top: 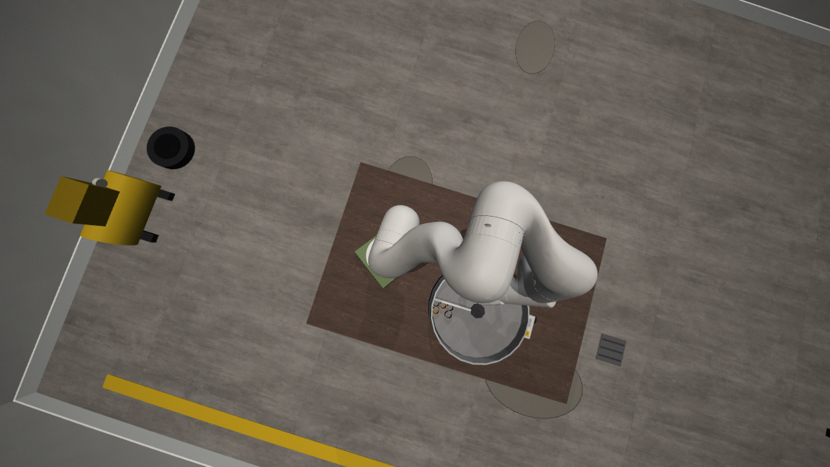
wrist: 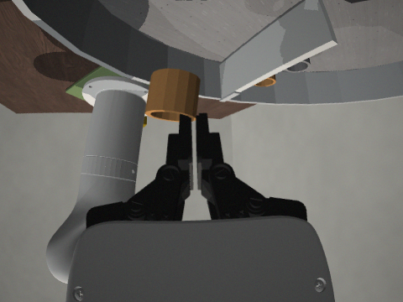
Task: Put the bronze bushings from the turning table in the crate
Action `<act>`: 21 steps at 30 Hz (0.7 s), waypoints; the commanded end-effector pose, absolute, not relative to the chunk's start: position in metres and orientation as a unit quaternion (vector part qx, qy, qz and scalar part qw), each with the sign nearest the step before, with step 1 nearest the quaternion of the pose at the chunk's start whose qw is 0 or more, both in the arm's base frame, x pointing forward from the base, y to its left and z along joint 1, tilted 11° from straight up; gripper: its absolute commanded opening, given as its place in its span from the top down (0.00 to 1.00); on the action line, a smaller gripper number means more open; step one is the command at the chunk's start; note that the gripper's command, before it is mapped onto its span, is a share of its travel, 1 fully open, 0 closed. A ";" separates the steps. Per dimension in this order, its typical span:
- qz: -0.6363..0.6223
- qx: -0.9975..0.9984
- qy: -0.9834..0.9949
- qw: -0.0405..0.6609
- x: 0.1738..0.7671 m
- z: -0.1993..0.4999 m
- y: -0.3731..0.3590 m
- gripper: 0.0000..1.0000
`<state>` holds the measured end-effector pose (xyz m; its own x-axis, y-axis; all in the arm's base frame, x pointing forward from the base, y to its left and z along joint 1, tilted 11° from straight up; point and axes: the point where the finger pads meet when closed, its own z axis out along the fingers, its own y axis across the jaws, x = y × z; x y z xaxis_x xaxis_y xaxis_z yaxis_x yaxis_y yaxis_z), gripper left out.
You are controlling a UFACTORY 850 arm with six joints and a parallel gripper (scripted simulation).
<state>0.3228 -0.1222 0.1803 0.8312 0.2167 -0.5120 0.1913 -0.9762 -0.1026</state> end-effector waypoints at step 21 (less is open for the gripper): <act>0.270 -0.957 -0.106 0.023 0.414 0.215 0.048 1.00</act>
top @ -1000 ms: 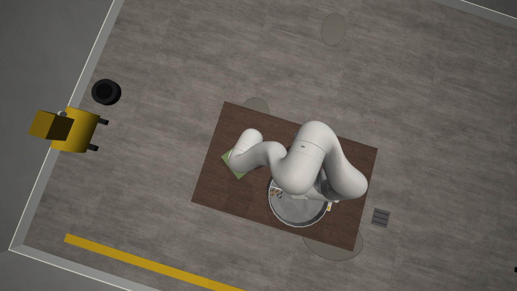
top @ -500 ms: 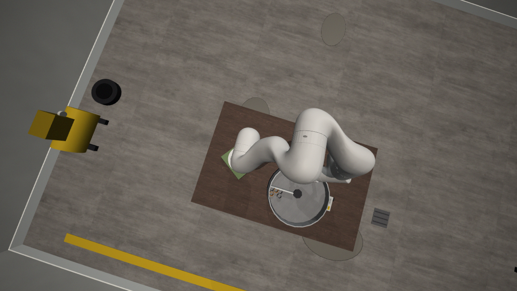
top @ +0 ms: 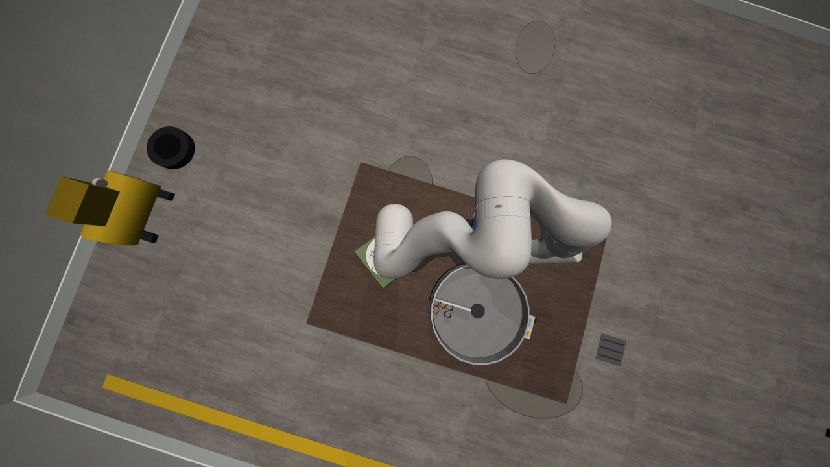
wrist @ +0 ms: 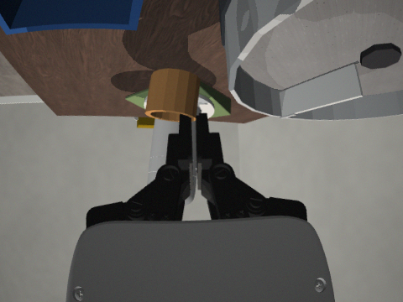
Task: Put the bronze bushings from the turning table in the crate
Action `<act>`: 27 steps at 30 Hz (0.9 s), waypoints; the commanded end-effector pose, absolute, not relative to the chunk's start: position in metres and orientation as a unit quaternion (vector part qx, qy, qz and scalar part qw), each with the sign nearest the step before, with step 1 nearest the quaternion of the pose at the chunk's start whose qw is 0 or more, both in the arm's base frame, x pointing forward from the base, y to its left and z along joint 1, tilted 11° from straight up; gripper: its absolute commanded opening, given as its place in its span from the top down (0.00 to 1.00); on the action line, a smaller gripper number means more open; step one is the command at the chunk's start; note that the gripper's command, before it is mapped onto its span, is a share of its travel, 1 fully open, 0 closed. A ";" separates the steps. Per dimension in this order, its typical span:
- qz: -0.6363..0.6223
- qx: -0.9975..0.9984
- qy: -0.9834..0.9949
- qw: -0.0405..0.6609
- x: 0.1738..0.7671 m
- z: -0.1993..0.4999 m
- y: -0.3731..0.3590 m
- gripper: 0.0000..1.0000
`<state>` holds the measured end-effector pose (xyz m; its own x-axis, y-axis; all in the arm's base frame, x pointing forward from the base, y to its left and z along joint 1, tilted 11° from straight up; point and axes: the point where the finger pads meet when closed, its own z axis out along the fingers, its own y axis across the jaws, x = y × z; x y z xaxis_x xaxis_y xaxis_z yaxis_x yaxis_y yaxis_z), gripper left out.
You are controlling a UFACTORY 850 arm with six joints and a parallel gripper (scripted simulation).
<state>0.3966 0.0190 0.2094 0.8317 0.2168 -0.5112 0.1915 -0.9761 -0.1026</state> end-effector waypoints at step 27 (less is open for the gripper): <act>0.270 -0.957 -0.106 0.023 0.446 0.228 0.109 1.00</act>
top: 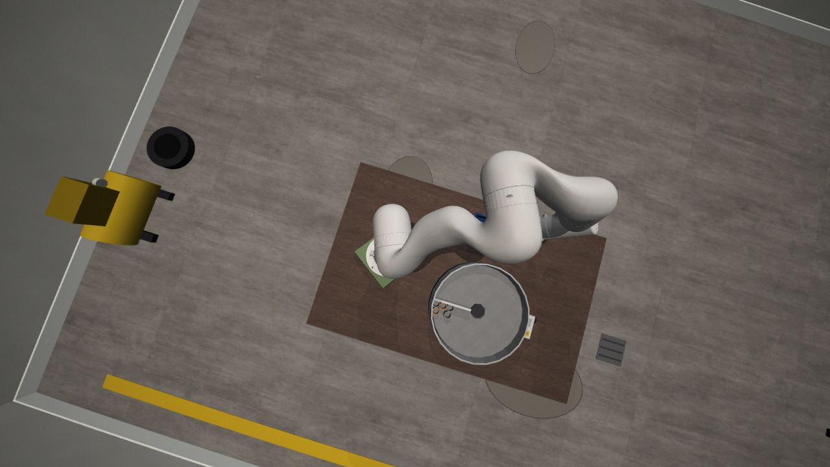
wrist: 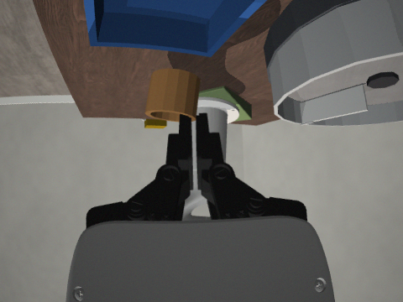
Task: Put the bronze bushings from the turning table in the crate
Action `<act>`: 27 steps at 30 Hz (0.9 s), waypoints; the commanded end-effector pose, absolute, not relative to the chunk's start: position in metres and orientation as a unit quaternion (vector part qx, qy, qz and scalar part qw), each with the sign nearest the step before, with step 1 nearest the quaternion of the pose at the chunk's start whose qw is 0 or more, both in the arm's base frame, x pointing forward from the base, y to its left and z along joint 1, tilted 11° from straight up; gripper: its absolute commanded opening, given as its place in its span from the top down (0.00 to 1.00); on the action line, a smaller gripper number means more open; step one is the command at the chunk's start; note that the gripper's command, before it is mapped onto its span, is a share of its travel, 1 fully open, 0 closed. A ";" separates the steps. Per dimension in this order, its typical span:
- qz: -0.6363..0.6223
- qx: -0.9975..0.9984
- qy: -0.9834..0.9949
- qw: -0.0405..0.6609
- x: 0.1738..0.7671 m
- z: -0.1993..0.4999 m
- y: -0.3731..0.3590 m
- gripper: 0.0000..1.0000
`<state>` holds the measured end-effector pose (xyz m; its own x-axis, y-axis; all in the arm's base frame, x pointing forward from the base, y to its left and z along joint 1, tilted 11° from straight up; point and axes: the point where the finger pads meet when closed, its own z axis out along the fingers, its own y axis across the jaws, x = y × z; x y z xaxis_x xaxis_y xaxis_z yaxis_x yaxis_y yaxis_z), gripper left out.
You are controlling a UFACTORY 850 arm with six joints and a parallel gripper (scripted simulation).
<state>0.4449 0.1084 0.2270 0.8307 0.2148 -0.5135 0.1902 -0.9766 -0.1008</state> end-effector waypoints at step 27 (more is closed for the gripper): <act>0.270 -0.957 -0.106 0.023 0.455 0.158 0.119 1.00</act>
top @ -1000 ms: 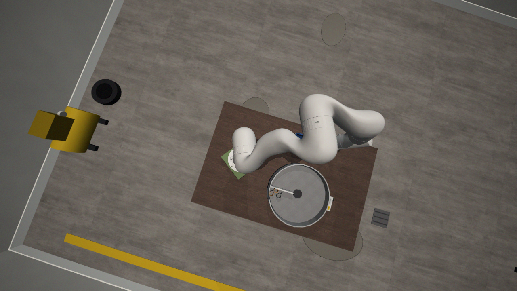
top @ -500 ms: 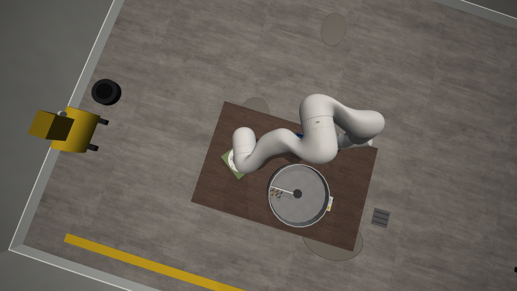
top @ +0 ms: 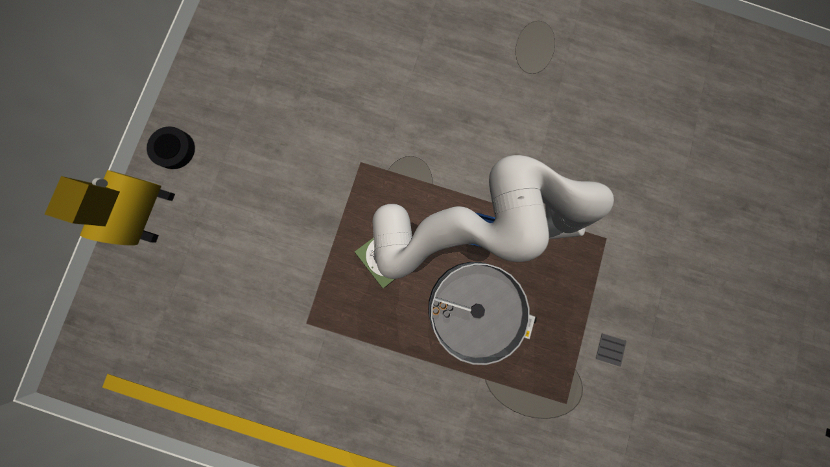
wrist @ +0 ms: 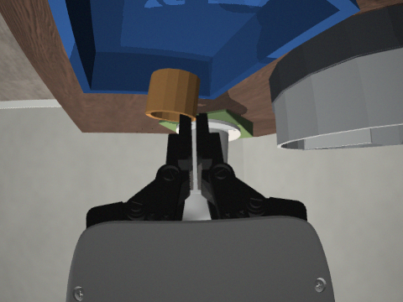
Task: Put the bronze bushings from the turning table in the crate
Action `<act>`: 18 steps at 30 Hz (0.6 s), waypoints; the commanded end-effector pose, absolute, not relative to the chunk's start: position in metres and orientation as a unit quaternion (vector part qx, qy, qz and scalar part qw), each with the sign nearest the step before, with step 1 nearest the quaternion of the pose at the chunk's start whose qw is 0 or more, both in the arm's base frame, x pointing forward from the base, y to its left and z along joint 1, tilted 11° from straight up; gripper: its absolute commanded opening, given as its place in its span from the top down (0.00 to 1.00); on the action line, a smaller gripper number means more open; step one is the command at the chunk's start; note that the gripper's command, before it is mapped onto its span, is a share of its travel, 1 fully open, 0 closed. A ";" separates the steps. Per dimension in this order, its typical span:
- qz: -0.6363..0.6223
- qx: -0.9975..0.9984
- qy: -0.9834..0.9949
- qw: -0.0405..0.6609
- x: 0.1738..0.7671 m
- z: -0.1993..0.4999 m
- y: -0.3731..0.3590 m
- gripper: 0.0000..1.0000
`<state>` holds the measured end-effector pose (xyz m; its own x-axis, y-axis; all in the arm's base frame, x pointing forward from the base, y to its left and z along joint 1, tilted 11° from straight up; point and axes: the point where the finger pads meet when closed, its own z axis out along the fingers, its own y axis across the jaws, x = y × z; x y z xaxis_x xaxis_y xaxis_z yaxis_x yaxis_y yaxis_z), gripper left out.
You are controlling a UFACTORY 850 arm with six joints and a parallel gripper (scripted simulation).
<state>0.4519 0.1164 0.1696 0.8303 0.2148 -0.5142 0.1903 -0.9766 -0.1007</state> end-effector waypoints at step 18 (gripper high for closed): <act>0.270 -0.957 -0.106 0.023 0.456 0.156 0.119 1.00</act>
<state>0.4549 0.1186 0.1555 0.8308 0.2149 -0.5133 0.1903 -0.9765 -0.1008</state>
